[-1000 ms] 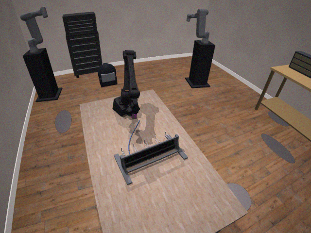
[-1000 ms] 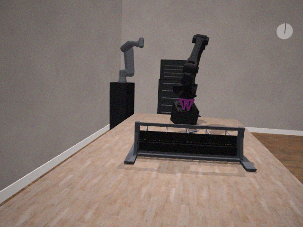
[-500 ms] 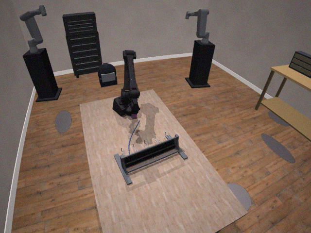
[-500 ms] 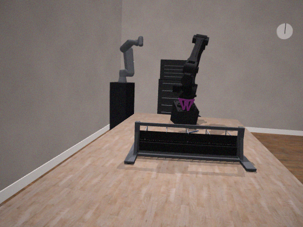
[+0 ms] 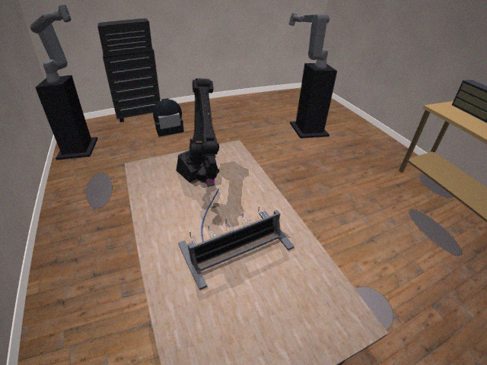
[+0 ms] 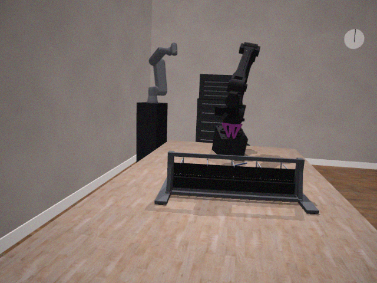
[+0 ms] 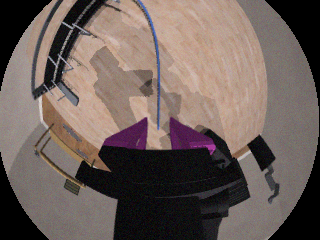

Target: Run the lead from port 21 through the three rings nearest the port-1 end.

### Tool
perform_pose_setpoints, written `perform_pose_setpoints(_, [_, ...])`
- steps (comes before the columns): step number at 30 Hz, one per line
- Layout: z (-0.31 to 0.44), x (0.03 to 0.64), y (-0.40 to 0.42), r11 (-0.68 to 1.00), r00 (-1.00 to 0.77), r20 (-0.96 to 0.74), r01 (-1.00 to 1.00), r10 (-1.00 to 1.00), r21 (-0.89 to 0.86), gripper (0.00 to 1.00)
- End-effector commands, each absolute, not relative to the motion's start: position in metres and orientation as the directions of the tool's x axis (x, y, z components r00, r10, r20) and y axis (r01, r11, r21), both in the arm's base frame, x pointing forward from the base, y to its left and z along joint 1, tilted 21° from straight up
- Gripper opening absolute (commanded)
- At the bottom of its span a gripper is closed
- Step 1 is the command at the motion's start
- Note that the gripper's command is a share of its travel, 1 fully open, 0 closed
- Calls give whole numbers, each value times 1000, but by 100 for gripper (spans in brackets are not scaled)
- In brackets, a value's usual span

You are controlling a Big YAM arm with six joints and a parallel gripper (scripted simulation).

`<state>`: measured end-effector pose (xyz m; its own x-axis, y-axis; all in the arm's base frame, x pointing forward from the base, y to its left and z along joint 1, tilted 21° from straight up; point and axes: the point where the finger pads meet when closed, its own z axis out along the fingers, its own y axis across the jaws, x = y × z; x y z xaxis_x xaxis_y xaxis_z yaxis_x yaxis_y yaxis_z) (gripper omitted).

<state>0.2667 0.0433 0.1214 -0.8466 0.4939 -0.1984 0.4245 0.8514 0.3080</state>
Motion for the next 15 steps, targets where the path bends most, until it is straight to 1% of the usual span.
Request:
perform_pose_setpoints(1, [117,270,46,851,-844,-205,423,495,313,33])
perform_pose_setpoints(15, [81,282,54,851,-845,-204,423,495,311,33])
